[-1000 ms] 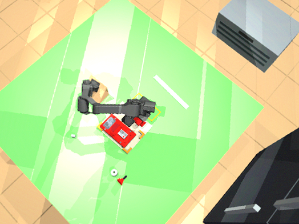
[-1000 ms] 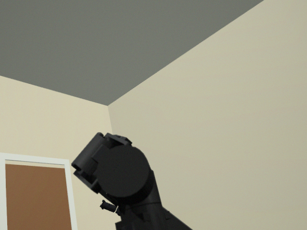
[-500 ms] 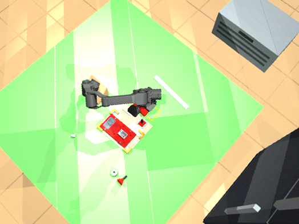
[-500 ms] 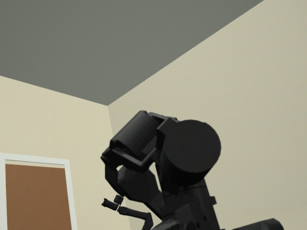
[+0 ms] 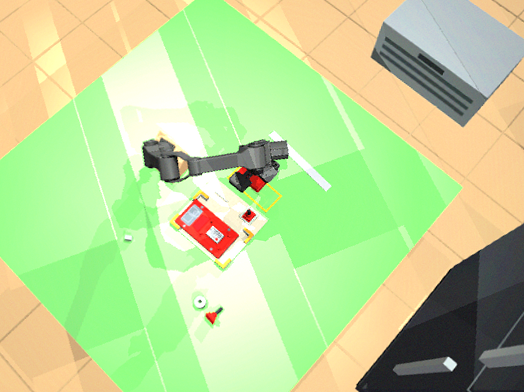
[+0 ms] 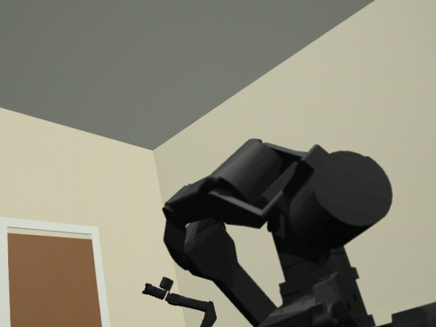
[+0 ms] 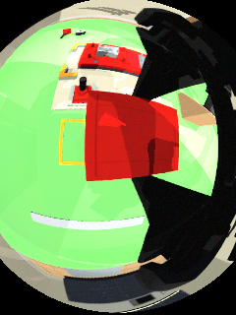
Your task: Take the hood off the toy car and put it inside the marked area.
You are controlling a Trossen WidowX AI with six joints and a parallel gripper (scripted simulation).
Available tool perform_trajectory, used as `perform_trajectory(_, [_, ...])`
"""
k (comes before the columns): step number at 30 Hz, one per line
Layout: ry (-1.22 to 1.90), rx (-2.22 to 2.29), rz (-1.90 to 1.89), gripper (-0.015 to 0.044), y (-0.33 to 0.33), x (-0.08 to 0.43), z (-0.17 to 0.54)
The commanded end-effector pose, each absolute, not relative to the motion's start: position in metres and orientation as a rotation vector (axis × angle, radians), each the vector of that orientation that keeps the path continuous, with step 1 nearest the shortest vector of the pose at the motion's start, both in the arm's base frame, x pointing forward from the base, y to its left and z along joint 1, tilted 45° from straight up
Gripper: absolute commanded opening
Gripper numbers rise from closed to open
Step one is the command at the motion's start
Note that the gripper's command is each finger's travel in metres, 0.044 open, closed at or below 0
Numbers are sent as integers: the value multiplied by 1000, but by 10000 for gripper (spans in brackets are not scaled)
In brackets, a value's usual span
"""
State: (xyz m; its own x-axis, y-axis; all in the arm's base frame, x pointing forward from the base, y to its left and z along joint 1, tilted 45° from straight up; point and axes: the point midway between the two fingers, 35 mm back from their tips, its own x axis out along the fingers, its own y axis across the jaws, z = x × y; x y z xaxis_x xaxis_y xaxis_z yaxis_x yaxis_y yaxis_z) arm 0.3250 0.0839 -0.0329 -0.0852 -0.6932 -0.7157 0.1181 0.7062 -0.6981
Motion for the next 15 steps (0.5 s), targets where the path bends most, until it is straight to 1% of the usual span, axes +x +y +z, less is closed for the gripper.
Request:
perform_trajectory(1, [1511, -483, -721, 0, 86, 327, -35])
perform_trajectory(15, [1511, -482, -721, 0, 80, 327, -41])
